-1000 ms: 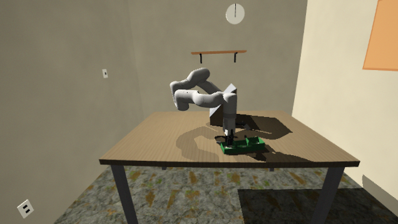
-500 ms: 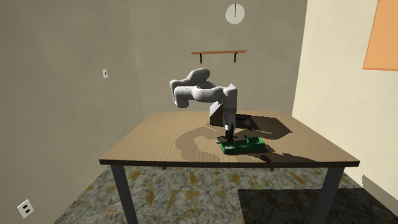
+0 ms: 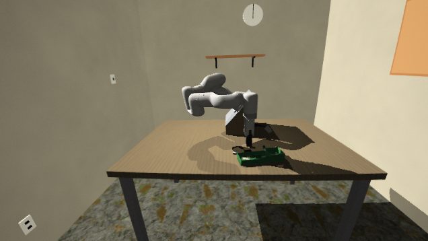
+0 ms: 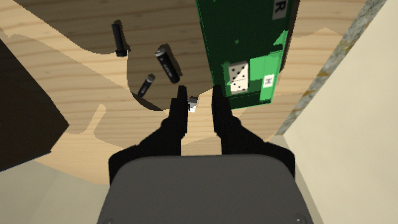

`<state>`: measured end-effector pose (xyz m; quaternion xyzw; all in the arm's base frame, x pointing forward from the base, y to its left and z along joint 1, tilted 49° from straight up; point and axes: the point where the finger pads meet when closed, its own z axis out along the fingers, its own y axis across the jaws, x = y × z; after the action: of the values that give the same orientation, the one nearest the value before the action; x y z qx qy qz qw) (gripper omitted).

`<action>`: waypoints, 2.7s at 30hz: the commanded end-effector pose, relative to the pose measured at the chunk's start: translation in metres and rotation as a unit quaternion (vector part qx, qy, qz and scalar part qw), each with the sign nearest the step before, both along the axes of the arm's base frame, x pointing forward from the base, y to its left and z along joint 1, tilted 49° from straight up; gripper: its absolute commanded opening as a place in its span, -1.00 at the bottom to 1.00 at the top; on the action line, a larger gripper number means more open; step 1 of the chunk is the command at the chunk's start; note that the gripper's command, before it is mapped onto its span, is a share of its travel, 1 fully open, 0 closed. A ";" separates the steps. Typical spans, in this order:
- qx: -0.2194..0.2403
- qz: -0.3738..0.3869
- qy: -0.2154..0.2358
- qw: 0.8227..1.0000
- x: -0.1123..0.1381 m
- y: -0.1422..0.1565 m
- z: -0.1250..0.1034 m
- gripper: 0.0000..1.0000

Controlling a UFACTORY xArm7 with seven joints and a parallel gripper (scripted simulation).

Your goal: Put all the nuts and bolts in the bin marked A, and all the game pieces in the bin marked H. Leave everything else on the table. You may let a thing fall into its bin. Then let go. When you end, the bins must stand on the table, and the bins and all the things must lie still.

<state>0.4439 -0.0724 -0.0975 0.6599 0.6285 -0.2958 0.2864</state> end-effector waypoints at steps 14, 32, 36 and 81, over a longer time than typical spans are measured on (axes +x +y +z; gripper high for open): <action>-0.001 -0.050 -0.074 0.996 -0.107 0.034 -0.028 -0.42; -0.001 -0.050 -0.074 0.996 -0.100 0.032 -0.025 -0.42; -0.001 -0.050 -0.074 0.996 -0.099 0.032 -0.025 -0.42; -0.001 -0.050 -0.074 0.996 -0.099 -0.023 -0.073 -0.42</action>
<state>0.3440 -0.0960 -0.1702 0.7104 0.5703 -0.2631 0.3177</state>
